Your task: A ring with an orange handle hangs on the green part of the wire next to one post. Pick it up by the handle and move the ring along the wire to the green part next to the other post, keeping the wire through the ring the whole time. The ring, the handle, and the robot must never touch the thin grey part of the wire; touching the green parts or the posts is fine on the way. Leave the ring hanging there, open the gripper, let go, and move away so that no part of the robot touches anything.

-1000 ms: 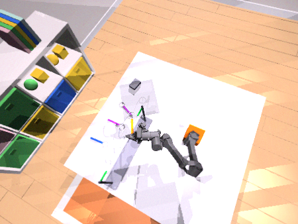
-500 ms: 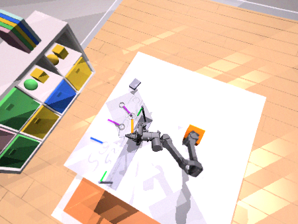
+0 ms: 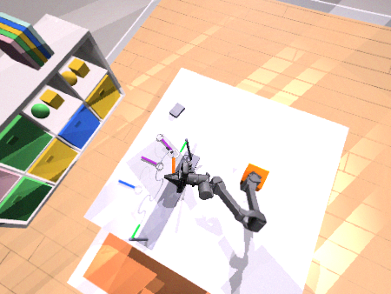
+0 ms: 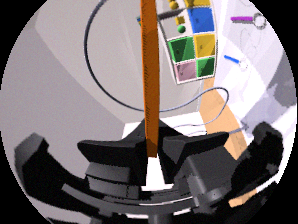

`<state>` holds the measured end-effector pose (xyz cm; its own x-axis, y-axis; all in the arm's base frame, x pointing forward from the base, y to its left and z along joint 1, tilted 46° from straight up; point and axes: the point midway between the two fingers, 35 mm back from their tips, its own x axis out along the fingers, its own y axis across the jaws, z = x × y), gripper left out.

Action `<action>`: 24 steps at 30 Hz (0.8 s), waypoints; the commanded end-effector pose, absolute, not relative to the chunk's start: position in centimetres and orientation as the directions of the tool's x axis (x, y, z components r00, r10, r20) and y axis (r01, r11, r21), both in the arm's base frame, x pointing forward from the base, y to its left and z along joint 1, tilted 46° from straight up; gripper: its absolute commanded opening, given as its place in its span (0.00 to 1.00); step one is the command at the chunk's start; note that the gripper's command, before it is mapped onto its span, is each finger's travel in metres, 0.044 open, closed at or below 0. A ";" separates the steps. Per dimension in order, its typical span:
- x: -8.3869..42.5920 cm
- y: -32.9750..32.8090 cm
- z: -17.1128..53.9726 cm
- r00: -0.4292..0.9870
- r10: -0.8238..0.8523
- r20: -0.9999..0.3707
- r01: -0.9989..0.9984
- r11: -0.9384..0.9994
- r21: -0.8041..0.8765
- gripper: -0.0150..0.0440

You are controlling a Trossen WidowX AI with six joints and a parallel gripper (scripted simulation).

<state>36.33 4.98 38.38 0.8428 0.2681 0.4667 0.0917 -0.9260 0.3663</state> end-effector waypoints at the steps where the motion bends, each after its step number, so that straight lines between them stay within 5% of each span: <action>1: 36.3 4.7 38.6 0.848 0.236 0.475 0.090 -0.947 0.309 0.00; 24: 36.1 5.5 38.5 0.858 0.179 0.481 0.096 -0.977 0.192 0.00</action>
<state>36.29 5.21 38.49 0.8591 0.1849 0.4772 0.1031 -0.9759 0.1925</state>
